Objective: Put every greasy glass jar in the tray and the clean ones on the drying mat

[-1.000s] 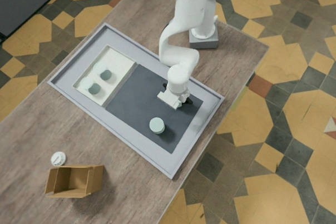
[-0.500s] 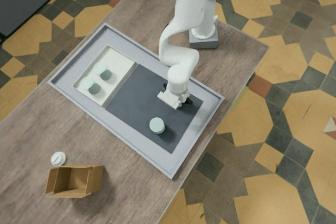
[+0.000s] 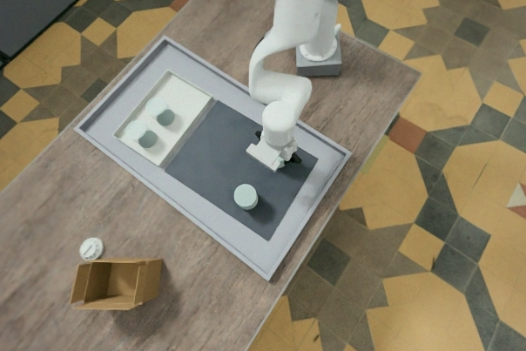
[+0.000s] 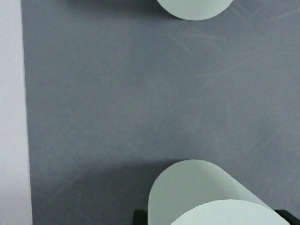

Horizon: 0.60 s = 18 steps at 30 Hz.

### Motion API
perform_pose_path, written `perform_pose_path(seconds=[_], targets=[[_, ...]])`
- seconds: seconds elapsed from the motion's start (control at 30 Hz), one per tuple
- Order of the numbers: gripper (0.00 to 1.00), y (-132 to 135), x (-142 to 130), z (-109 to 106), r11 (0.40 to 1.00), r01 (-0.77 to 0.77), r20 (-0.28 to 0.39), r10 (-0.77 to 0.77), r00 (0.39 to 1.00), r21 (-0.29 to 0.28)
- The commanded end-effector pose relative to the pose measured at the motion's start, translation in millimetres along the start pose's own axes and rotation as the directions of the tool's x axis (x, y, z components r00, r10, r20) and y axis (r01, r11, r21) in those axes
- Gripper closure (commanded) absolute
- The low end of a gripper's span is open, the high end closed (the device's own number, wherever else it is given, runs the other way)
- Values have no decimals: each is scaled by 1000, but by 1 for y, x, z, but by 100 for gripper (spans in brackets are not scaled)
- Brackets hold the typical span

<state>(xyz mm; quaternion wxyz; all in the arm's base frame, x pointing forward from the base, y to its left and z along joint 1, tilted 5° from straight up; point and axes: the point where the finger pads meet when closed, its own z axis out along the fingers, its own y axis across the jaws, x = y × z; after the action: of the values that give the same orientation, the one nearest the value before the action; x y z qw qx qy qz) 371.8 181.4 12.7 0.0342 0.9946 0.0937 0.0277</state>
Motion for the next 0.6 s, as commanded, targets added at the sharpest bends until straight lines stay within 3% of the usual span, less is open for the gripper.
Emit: perform_pose_path(seconds=[0.0,0.57], targets=[[23,0,1,-1,1000,0,-3,0,1000,1],[26,0,1,-1,1000,0,-3,0,1000,1]])
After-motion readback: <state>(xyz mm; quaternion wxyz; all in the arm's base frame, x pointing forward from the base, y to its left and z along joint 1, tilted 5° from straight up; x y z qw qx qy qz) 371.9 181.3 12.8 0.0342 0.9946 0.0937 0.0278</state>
